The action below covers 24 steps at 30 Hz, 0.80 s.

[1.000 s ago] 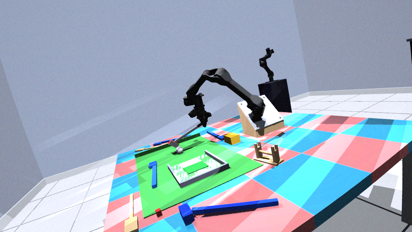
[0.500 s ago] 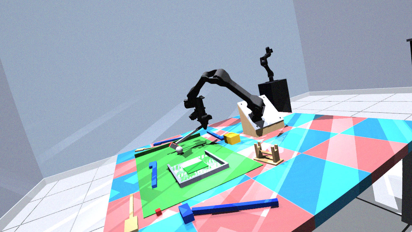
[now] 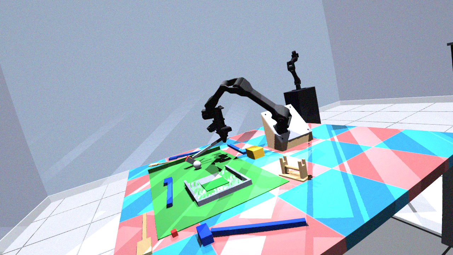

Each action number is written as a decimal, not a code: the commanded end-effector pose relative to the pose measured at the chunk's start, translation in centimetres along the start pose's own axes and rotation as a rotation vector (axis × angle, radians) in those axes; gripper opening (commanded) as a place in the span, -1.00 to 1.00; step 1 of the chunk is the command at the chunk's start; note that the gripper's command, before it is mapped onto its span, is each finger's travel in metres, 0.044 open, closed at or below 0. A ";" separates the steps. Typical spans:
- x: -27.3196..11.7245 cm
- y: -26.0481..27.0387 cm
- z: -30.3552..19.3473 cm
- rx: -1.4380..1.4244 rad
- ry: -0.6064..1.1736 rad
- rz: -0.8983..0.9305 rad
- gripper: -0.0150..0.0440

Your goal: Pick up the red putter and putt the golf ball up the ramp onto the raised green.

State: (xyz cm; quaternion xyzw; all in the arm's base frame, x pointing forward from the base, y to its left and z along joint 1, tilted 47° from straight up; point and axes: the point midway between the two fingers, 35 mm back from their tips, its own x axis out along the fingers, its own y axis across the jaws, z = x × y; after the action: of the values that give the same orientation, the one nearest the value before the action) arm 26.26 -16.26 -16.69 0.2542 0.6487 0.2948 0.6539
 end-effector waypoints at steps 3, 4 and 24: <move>-0.1 -1.2 0.0 -0.001 -0.007 -0.003 -0.49; -0.1 -1.2 0.0 -0.001 -0.007 -0.003 -0.49; 0.0 12.6 0.0 0.001 -0.005 0.008 -0.49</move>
State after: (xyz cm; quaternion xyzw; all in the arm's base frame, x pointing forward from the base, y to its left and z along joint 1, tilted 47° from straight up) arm 25.79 -7.85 -8.05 0.2504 0.6482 0.3003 0.6534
